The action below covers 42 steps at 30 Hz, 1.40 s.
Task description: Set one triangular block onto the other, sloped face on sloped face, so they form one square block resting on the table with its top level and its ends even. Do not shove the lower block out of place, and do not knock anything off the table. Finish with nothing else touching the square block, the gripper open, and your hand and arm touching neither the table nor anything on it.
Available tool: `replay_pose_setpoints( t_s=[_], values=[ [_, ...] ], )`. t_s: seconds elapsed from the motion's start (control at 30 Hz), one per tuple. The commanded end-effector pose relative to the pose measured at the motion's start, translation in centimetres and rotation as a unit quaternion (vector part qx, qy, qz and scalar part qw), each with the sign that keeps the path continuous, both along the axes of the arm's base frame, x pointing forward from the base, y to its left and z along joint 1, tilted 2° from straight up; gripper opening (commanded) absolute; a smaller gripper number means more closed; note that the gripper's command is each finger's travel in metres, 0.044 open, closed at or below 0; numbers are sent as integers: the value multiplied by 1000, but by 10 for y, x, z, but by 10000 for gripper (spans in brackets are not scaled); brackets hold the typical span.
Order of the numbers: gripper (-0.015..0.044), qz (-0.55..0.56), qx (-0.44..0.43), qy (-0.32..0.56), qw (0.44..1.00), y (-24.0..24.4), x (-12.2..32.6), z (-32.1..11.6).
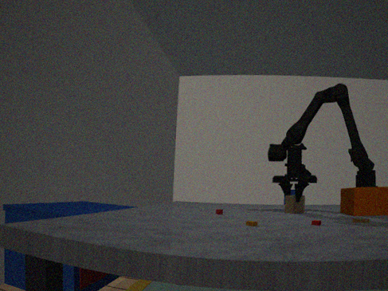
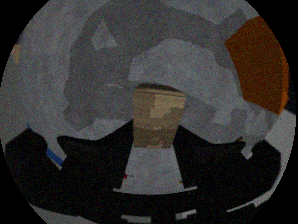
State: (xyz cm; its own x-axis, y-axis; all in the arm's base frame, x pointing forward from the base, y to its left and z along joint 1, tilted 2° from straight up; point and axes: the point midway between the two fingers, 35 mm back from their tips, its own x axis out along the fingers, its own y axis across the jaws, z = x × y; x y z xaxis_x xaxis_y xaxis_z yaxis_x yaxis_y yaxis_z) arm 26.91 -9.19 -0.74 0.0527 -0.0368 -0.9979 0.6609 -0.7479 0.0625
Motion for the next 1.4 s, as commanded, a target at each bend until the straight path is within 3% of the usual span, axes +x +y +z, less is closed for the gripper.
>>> replay_pose_setpoints(
  t_s=[0.0,1.37],
  values=[
    [0,3,1,0,1000,0,0,-1],
    [0,1,0,1,1000,0,-1,-3]
  ],
)
